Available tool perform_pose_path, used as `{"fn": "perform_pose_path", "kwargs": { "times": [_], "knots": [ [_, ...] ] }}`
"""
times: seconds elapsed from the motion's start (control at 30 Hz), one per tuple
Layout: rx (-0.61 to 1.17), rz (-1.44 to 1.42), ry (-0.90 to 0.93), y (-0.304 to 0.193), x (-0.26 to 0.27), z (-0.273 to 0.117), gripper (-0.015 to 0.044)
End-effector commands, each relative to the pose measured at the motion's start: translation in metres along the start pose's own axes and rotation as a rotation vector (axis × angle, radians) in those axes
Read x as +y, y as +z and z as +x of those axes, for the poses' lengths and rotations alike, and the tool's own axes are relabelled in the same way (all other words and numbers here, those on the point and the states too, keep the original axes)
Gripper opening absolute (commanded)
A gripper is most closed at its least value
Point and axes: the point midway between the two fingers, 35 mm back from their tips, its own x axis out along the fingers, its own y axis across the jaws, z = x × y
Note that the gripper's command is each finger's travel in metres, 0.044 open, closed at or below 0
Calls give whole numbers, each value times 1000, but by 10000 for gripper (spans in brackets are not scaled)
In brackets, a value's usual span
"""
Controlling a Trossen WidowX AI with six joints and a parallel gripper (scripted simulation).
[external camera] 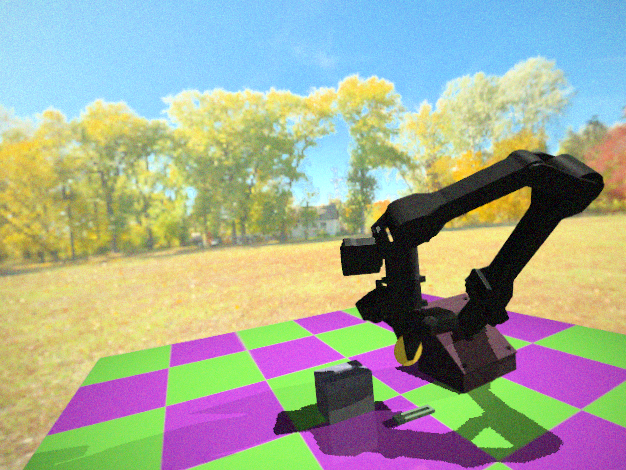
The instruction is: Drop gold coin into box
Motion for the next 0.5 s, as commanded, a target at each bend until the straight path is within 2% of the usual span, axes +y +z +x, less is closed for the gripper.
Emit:
{"fn": "perform_pose_path", "kwargs": {
  "times": [0.0,0.47],
  "knots": [
    [0,-29,-4,5,-3,-2,0],
    [-1,-38,-6,29,-17,-5,0]
  ]
}}
